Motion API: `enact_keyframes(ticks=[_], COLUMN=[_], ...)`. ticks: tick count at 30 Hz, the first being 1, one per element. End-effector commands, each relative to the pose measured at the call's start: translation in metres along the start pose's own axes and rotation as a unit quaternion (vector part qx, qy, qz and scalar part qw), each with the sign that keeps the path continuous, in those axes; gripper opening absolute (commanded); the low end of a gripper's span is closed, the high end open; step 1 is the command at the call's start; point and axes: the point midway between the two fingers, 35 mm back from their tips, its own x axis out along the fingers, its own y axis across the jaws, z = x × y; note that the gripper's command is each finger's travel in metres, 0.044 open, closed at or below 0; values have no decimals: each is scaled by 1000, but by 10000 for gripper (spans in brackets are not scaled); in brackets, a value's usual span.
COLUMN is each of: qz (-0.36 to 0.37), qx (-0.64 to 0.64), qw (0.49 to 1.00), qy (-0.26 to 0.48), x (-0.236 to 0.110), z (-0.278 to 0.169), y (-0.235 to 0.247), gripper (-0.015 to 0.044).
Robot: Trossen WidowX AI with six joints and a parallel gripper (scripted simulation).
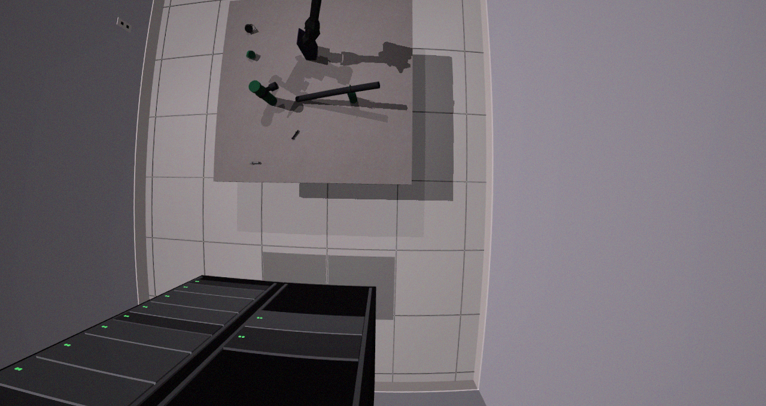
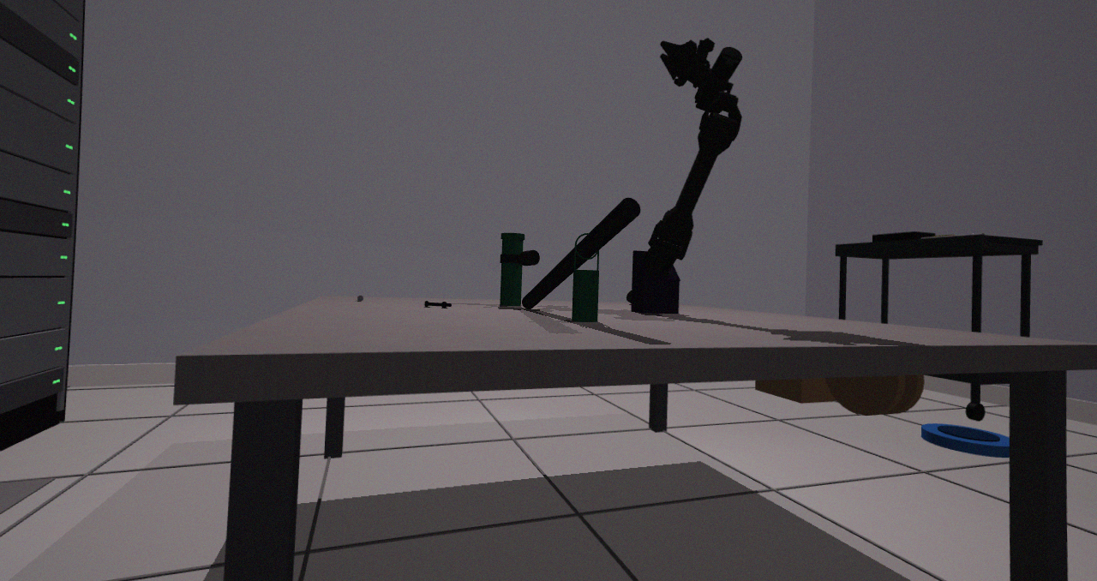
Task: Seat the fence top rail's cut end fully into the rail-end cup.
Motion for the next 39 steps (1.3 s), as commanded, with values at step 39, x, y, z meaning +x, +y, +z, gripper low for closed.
enact_keyframes(ticks=[39], qz=[227], qx=[-17], qw=[735], qy=[638], x=[21], z=[-497], y=[273], gripper=[440])
